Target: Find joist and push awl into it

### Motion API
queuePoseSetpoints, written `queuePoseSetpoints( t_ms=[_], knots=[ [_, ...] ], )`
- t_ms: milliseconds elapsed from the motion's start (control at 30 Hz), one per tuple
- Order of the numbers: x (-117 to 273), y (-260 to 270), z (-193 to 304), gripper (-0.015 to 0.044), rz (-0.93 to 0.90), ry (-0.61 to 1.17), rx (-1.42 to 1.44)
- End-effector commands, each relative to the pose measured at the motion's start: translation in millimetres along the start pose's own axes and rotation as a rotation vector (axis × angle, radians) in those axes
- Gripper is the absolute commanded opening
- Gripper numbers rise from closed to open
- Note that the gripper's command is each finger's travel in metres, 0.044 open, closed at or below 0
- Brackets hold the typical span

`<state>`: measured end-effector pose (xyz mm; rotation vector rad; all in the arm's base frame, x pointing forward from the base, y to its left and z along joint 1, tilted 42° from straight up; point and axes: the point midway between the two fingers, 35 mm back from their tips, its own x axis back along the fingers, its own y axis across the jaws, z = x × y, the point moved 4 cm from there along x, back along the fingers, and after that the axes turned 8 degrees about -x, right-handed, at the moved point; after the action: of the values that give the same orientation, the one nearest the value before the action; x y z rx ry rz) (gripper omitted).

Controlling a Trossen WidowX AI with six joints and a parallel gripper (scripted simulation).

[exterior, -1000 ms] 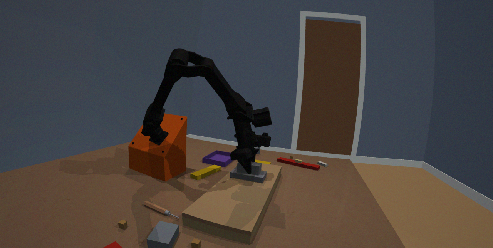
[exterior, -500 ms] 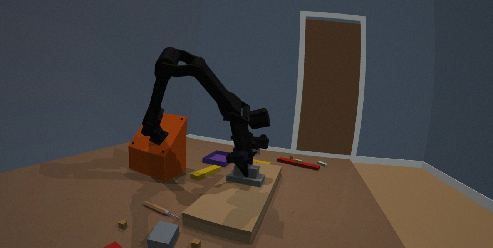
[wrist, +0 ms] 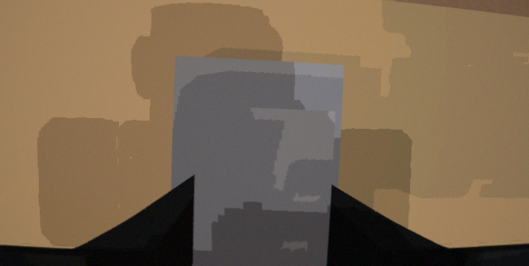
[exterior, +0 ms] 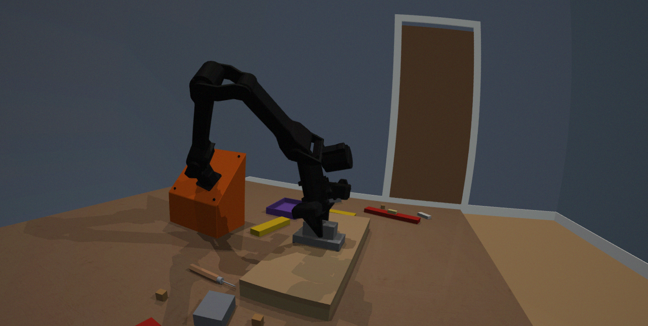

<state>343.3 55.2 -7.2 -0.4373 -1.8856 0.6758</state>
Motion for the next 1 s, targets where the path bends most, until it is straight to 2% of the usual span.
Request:
queuePoseSetpoints(
  t_ms=[0,967],
  knots=[
    [-0.3,-8.9,-0.4,0.0000,0.001,0.001,0.001],
    [-0.3,-76.9,-10.4,0.0000,0.004,0.001,0.002]
  ],
)
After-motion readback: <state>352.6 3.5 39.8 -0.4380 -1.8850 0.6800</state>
